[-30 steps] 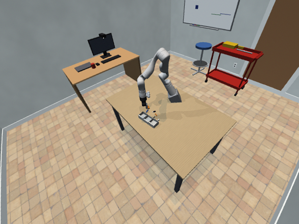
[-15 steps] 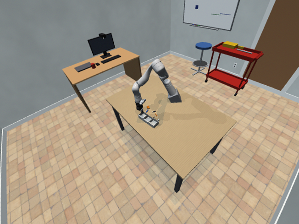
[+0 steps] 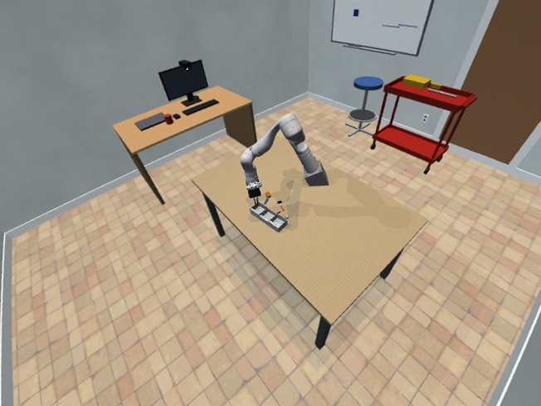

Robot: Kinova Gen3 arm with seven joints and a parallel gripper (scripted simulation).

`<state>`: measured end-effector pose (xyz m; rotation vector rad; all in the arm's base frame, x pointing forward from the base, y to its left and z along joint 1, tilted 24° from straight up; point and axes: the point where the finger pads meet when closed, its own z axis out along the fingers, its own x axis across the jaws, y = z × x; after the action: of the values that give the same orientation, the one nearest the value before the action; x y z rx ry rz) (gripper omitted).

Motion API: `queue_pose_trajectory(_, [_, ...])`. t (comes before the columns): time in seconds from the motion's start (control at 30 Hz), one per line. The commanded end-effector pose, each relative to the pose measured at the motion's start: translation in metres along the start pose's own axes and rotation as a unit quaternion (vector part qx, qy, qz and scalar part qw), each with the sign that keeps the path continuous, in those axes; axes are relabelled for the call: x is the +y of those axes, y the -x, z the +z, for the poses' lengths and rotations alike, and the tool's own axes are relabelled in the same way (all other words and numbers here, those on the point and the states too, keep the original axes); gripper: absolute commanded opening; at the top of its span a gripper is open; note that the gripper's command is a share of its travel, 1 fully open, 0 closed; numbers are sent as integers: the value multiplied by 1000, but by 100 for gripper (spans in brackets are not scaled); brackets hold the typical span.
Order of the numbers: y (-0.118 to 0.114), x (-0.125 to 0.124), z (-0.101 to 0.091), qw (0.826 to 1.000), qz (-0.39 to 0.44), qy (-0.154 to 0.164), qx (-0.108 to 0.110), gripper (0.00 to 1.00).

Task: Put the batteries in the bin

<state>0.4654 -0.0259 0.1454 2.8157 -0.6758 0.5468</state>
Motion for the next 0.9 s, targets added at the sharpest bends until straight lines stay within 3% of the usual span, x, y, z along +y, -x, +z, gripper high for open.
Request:
queue_pose_trajectory(0.0, [2, 0, 2, 1000, 26, 7, -2, 31])
queue_pose_trajectory(0.2, [2, 0, 2, 984, 175, 8, -1, 31])
queue_pose_trajectory(0.47, [2, 0, 2, 930, 368, 8, 1, 31])
queue_pose_trajectory(0.53, [2, 0, 2, 930, 368, 8, 1, 31])
queue_pose_trajectory(0.7, [2, 0, 2, 877, 481, 7, 2, 31])
queue_pose_trajectory(0.87, [2, 0, 7, 875, 484, 7, 2, 31])
